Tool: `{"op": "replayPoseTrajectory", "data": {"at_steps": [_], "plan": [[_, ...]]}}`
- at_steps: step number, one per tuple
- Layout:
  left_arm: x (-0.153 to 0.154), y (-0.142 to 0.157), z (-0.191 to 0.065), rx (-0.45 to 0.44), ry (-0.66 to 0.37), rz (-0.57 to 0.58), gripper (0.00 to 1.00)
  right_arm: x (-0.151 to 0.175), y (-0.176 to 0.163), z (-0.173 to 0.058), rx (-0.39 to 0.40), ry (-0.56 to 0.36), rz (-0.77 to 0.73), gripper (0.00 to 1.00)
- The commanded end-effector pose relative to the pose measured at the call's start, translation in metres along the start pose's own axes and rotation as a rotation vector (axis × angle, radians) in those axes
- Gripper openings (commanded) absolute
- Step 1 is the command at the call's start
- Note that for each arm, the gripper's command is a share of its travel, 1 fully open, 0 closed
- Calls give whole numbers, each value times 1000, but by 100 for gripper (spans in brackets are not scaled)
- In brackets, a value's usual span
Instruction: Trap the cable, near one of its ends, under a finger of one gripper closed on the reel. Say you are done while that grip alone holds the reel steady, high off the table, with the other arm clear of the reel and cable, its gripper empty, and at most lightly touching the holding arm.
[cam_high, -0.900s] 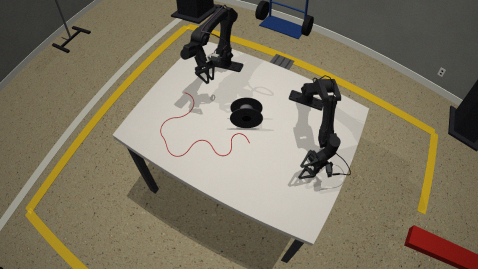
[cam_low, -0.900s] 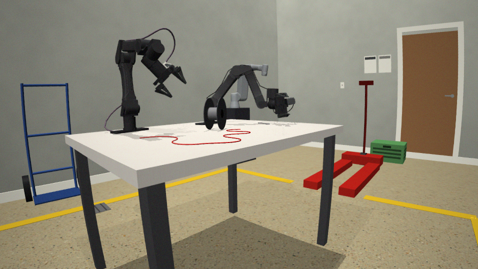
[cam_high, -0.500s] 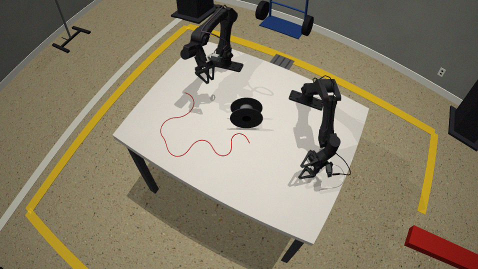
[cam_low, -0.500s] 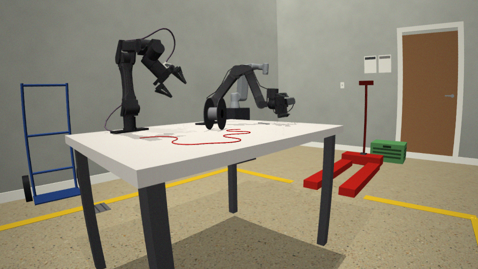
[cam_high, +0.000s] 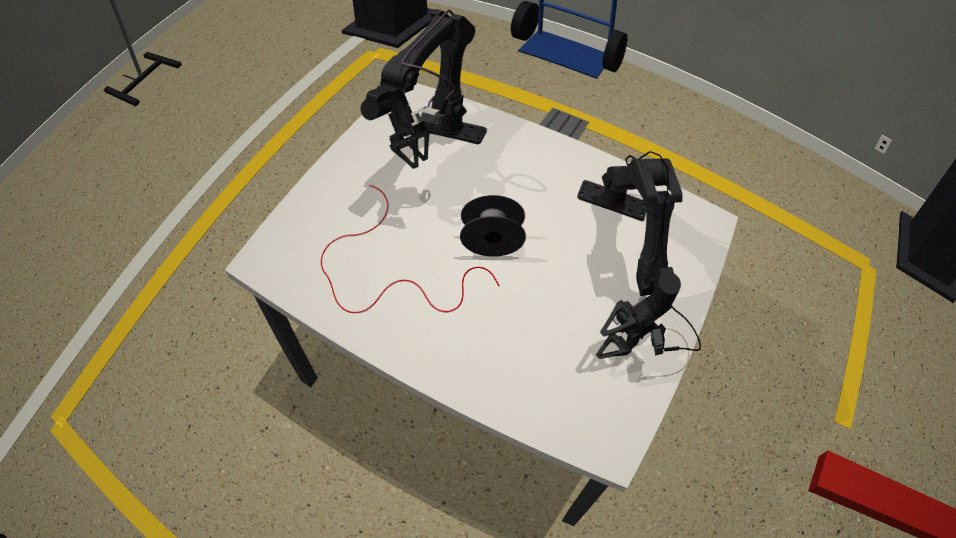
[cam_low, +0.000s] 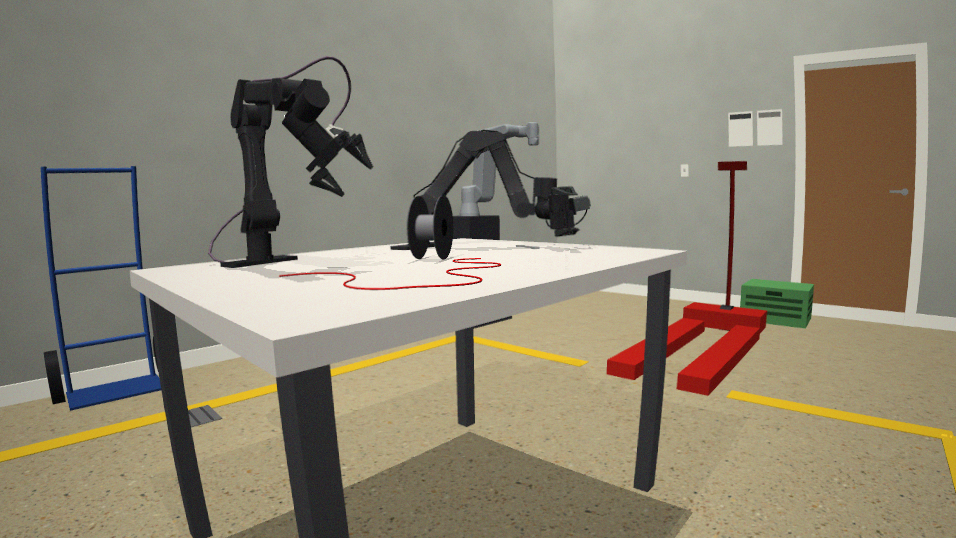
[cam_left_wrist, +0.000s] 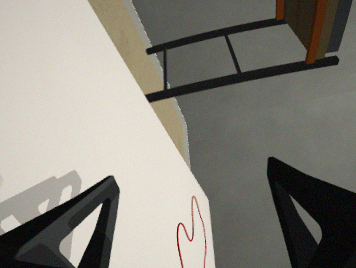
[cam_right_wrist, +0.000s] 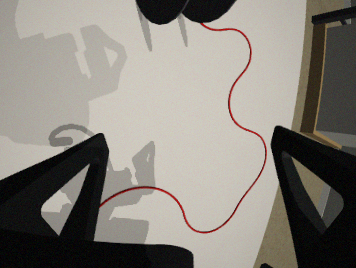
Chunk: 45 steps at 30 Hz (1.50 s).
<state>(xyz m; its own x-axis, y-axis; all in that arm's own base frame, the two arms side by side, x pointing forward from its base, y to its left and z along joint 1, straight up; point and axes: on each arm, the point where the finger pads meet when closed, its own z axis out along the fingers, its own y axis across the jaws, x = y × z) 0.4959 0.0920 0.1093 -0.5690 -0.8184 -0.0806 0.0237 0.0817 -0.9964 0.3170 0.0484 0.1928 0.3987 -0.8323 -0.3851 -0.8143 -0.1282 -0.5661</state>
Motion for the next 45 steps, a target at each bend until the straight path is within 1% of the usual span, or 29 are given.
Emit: {"op": "replayPoseTrajectory", "data": {"at_steps": [1, 7, 10, 12, 16, 25, 27, 33, 39, 41, 45], "plan": [[2, 9, 0, -13, 1, -27, 100, -3, 3, 0, -3, -11, 5, 100], [-1, 4, 0, -9, -4, -11, 100, -3, 1, -2, 1, -6, 9, 100], [-6, -7, 1, 3, -12, 20, 100, -3, -3, -5, 11, 3, 4, 100], [-11, -20, 3, 17, -17, 51, 100, -5, -8, -10, 24, 11, -3, 100], [-12, -22, 3, 13, -24, 56, 100, -7, -15, -17, 47, 27, -9, 100], [-22, -35, 4, 9, -50, 90, 100, -5, -18, -20, 48, 44, 31, 100], [-26, -40, 5, 7, -60, 104, 100, -6, -20, -24, 60, 54, 39, 100], [-39, -62, 6, -1, -100, 157, 100, -5, -29, -34, 83, 86, 89, 100], [-55, -91, 6, -14, -153, 227, 100, -7, -41, -50, 125, 124, 151, 100], [-55, -91, 6, -14, -153, 227, 100, -7, -41, -50, 125, 124, 151, 100], [-65, -116, 4, -27, -194, 283, 100, -9, -51, -63, 162, 152, 201, 100]]}}
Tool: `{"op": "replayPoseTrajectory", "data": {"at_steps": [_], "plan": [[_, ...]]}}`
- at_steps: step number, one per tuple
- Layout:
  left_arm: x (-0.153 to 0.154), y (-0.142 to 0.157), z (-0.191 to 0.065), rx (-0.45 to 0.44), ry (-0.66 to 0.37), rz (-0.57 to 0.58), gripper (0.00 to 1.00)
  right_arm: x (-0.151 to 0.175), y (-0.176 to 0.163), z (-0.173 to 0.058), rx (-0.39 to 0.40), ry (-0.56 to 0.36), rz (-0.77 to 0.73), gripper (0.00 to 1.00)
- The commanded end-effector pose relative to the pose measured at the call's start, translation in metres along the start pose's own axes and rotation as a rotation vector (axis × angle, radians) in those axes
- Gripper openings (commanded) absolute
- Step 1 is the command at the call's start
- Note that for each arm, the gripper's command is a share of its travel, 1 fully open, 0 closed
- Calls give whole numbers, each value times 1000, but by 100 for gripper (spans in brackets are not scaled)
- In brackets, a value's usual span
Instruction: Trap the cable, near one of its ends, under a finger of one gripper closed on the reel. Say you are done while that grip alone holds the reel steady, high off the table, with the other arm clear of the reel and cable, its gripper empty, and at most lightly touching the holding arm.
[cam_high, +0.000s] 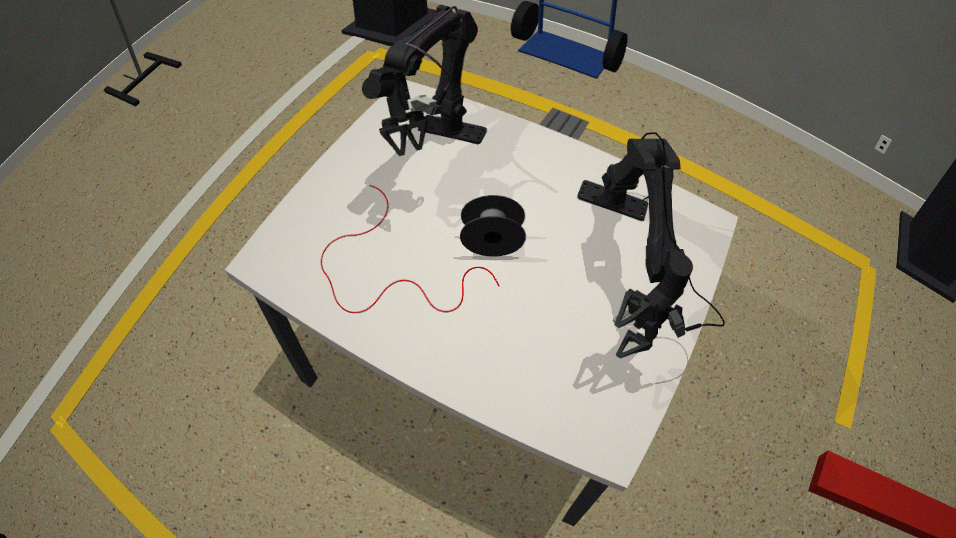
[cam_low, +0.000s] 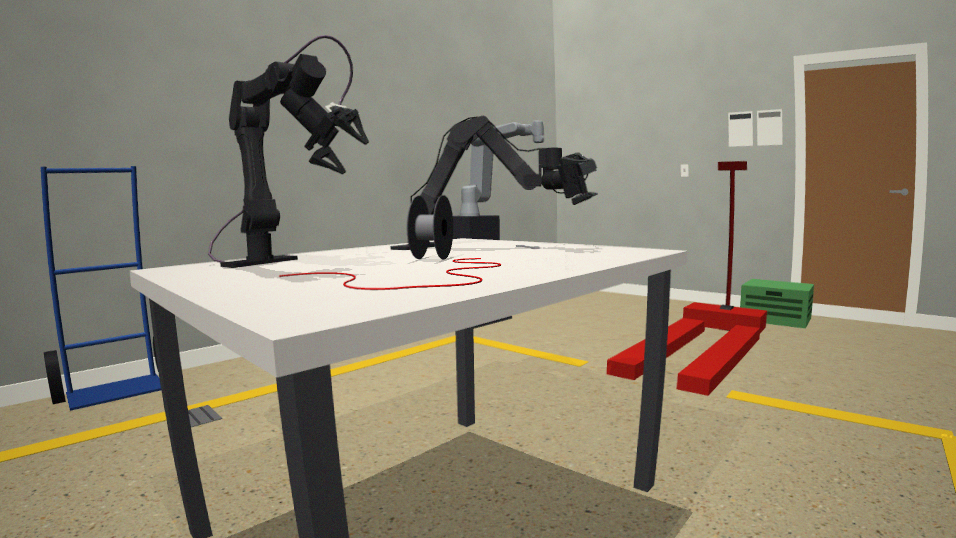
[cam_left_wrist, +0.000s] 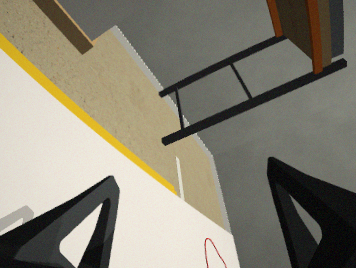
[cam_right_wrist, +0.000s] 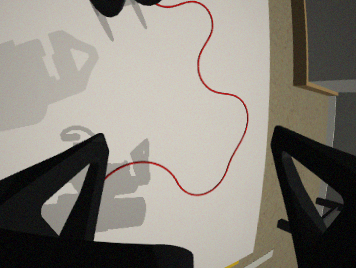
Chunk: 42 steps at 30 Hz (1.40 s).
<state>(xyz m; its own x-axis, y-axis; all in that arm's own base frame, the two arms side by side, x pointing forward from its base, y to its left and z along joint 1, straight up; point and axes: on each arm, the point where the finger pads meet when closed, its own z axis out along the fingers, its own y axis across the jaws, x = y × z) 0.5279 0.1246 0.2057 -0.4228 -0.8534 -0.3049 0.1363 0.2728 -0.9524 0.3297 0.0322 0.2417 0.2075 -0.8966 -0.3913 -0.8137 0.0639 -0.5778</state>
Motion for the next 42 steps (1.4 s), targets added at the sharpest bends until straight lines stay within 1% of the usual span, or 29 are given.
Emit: {"op": "replayPoseTrajectory", "data": {"at_steps": [1, 11, 13, 14, 15, 20, 28, 30, 31, 34, 42], "plan": [[-22, -26, 1, -31, -53, 73, 100, -9, -18, -27, 68, 36, 54, 100], [-59, -98, -9, -88, -169, 246, 100, -18, -46, -68, 195, 99, 216, 100], [-59, -98, -9, -88, -169, 246, 100, -18, -46, -68, 195, 99, 216, 100], [-62, -103, -10, -100, -179, 259, 100, -17, -49, -69, 199, 105, 241, 100], [-65, -115, -13, -103, -194, 284, 100, -21, -51, -78, 228, 109, 252, 100], [-76, -160, -27, -147, -256, 382, 100, -27, -64, -105, 312, 128, 349, 100], [-82, -233, -61, -235, -353, 542, 100, -40, -80, -151, 461, 135, 515, 100], [-82, -233, -61, -235, -353, 542, 100, -40, -80, -151, 461, 135, 515, 100], [-83, -236, -64, -255, -358, 553, 100, -38, -83, -151, 467, 138, 543, 100], [-77, -269, -83, -285, -397, 621, 100, -51, -84, -180, 553, 121, 592, 100], [-57, -333, -134, -396, -475, 771, 100, -64, -91, -224, 701, 80, 760, 100]]}}
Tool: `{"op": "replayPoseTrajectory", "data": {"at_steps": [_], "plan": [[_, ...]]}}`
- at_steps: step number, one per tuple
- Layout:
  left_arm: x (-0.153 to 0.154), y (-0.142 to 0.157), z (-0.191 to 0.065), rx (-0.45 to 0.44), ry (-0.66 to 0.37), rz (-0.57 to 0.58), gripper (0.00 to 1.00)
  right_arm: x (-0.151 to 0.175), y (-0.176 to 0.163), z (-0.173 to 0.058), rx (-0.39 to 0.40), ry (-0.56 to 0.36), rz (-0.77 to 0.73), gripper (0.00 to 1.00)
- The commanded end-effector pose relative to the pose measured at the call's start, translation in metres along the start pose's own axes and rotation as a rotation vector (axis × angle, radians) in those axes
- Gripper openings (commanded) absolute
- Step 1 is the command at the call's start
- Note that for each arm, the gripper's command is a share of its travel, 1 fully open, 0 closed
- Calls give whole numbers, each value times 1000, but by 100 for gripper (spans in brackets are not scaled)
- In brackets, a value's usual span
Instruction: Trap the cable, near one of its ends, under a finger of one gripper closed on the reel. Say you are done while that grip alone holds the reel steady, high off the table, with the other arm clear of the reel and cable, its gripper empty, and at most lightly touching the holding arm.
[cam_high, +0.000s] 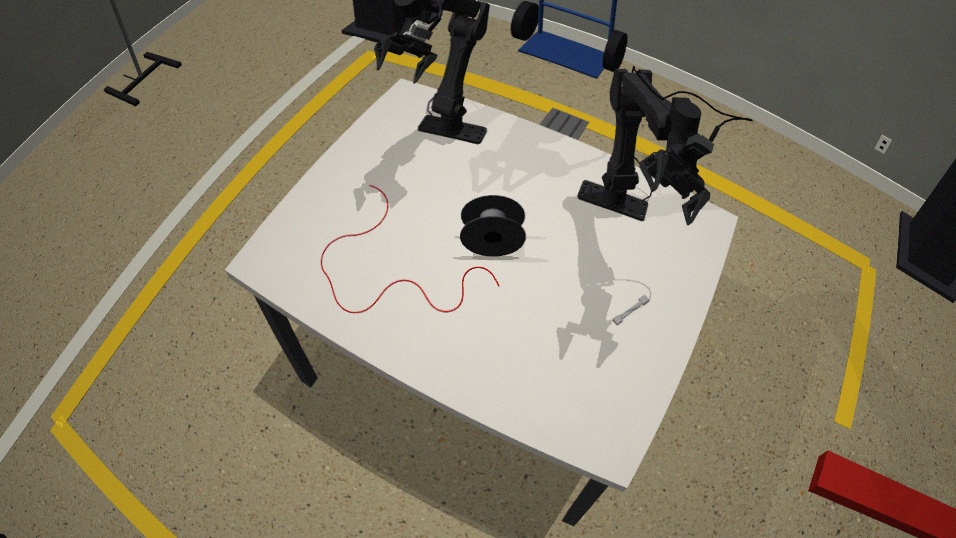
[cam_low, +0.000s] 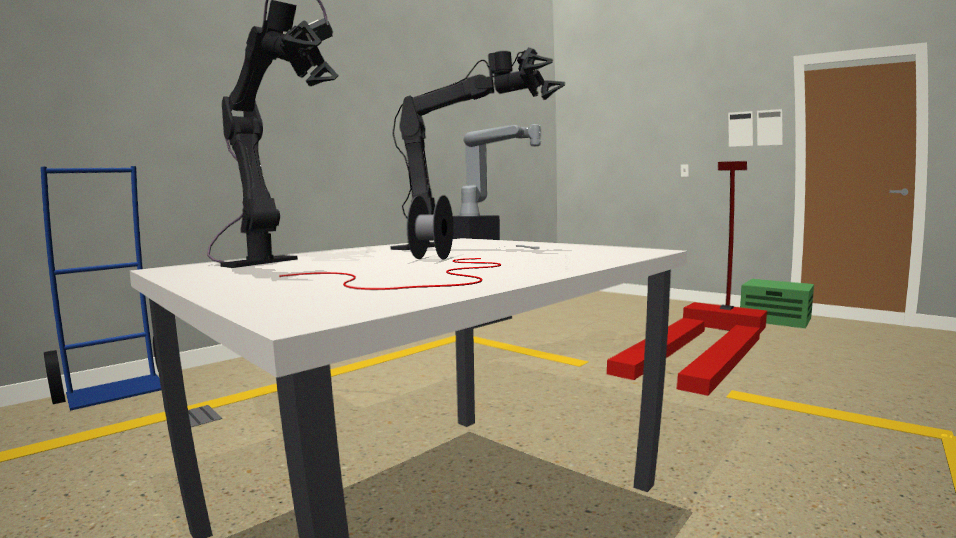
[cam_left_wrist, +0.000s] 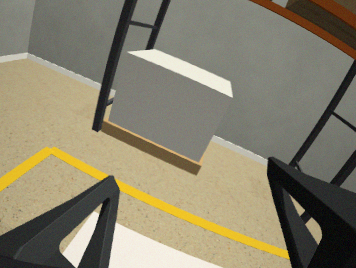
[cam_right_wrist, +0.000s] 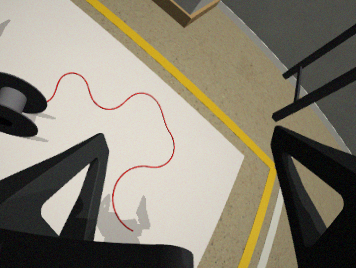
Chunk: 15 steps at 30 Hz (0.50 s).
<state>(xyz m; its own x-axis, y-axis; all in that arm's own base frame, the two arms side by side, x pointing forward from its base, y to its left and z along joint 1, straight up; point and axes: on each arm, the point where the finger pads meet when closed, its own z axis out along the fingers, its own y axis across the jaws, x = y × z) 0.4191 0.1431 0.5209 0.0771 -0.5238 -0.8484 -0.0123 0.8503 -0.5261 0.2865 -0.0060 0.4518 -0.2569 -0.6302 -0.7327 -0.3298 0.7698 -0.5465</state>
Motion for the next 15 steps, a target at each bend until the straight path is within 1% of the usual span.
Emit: {"op": "replayPoseTrajectory", "data": {"at_steps": [1, 3, 5, 6, 7, 9, 15], "plan": [[-22, -15, -40, -117, -7, 109, 100, -13, -19, -34, 110, -9, 137, 100], [-30, -23, -57, -142, -19, 148, 100, -17, -23, -45, 142, -24, 181, 100], [-30, -23, -57, -142, -19, 148, 100, -17, -23, -45, 142, -24, 181, 100], [-29, -21, -59, -163, -10, 159, 100, -17, -26, -43, 147, -20, 206, 100], [-33, -26, -68, -174, -17, 179, 100, -19, -28, -46, 159, -24, 228, 100], [-42, -39, -91, -191, -40, 220, 100, -27, -29, -74, 210, -72, 261, 100], [-53, -59, -143, -261, -64, 319, 100, -36, -38, -98, 273, -116, 381, 100]]}}
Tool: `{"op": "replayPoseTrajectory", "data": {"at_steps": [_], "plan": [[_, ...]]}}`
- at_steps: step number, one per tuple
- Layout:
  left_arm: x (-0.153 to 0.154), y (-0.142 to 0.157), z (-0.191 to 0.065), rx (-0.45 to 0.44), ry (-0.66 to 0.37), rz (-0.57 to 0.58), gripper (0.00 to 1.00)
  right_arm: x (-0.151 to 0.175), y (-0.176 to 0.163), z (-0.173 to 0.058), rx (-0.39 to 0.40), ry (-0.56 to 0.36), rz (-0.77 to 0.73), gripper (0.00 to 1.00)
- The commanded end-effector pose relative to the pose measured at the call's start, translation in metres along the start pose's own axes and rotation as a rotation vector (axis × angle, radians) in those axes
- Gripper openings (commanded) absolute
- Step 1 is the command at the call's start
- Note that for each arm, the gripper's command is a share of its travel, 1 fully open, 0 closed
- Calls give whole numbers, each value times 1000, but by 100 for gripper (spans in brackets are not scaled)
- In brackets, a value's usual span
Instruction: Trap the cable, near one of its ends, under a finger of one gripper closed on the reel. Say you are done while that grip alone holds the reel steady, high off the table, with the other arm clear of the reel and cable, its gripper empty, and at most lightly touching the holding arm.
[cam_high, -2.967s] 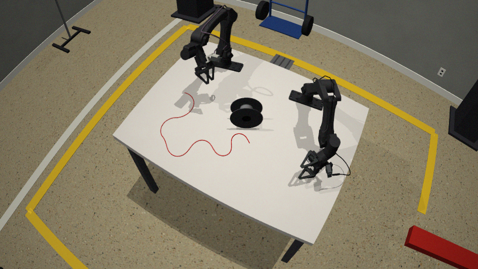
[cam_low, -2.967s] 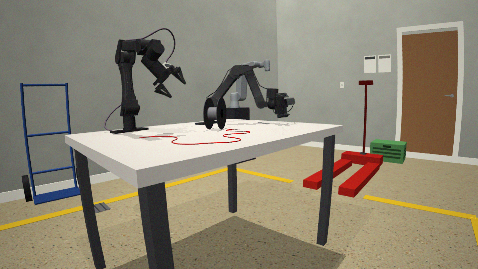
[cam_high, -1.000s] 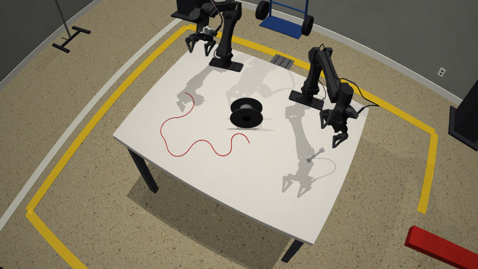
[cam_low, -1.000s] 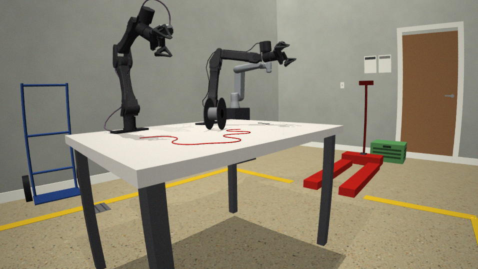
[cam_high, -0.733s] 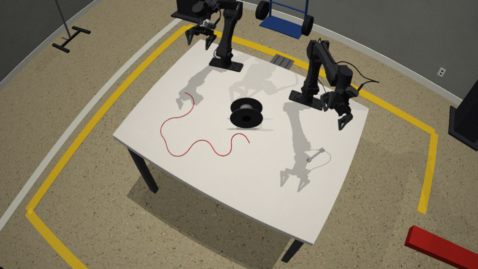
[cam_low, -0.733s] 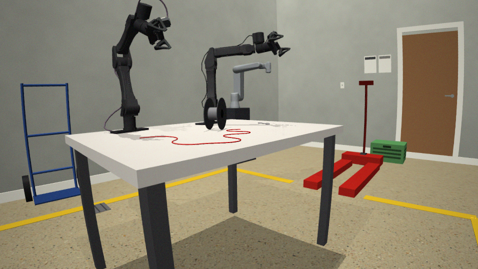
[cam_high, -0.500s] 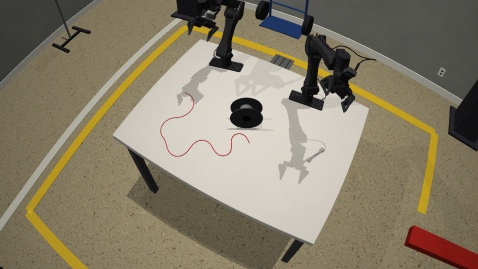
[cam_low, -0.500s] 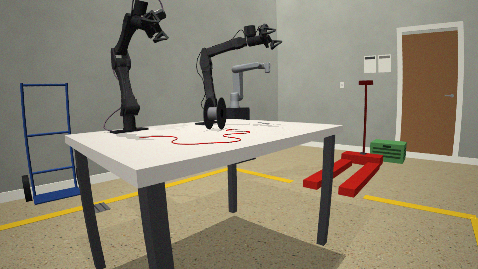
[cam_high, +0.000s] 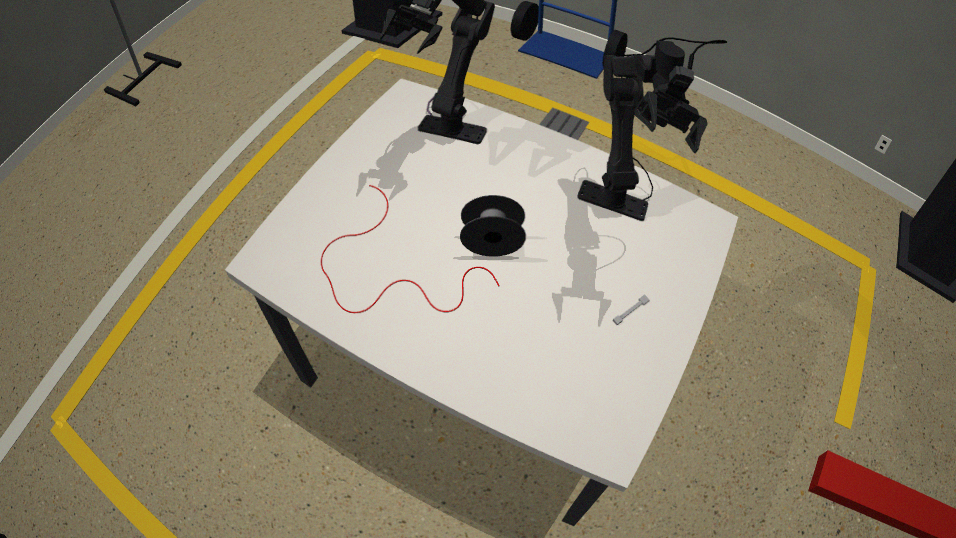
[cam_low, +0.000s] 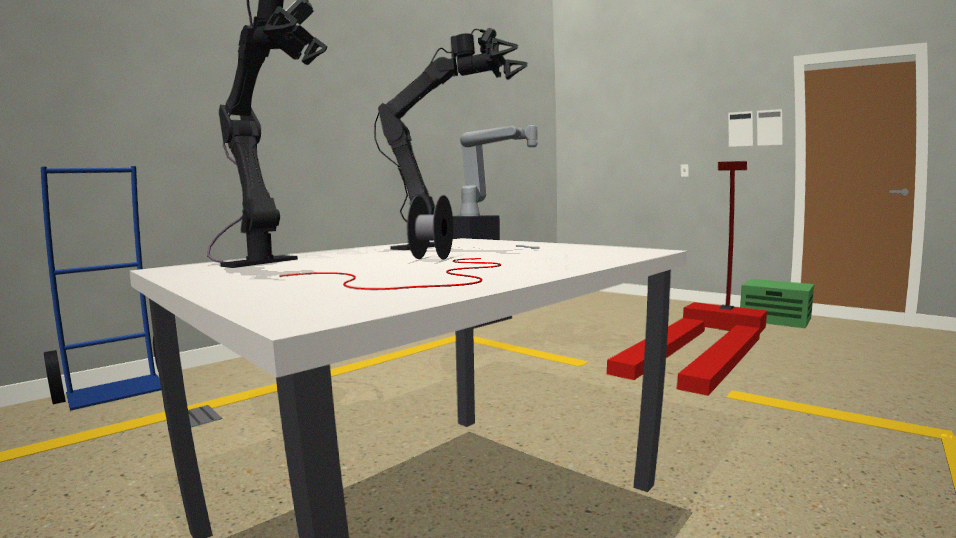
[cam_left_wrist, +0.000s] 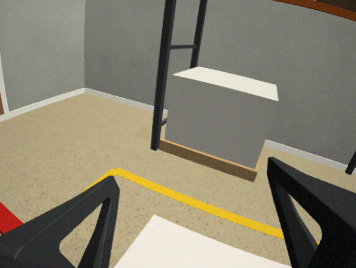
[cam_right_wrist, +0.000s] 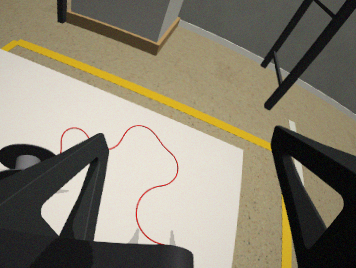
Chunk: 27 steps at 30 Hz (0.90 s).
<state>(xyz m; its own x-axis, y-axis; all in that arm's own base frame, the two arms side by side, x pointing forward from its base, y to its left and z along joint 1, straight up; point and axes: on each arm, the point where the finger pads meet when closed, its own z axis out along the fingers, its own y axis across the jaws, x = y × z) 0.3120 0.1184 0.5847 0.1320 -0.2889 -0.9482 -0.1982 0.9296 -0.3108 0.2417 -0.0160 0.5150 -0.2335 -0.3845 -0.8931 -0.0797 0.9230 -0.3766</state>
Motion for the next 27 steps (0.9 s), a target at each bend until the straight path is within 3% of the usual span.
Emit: {"op": "replayPoseTrajectory", "data": {"at_steps": [1, 5, 8, 11, 17, 22, 25, 27], "plan": [[-10, 1, -46, -104, 21, 91, 100, -16, -14, -31, 86, -43, 115, 100], [-16, -2, -76, -145, 15, 146, 100, -24, -18, -48, 120, -79, 184, 100], [-13, 1, -76, -159, 30, 156, 100, -24, -20, -45, 123, -74, 201, 100], [-20, -7, -106, -171, 7, 195, 100, -31, -22, -70, 155, -128, 243, 100], [-22, -9, -141, -214, 1, 254, 100, -36, -28, -83, 188, -159, 320, 100], [-22, -10, -161, -240, 1, 289, 100, -40, -31, -95, 207, -187, 365, 100], [-20, -7, -157, -246, 18, 292, 100, -40, -32, -92, 206, -181, 374, 100], [-23, -11, -174, -251, -7, 305, 100, -41, -32, -100, 215, -199, 386, 100]]}}
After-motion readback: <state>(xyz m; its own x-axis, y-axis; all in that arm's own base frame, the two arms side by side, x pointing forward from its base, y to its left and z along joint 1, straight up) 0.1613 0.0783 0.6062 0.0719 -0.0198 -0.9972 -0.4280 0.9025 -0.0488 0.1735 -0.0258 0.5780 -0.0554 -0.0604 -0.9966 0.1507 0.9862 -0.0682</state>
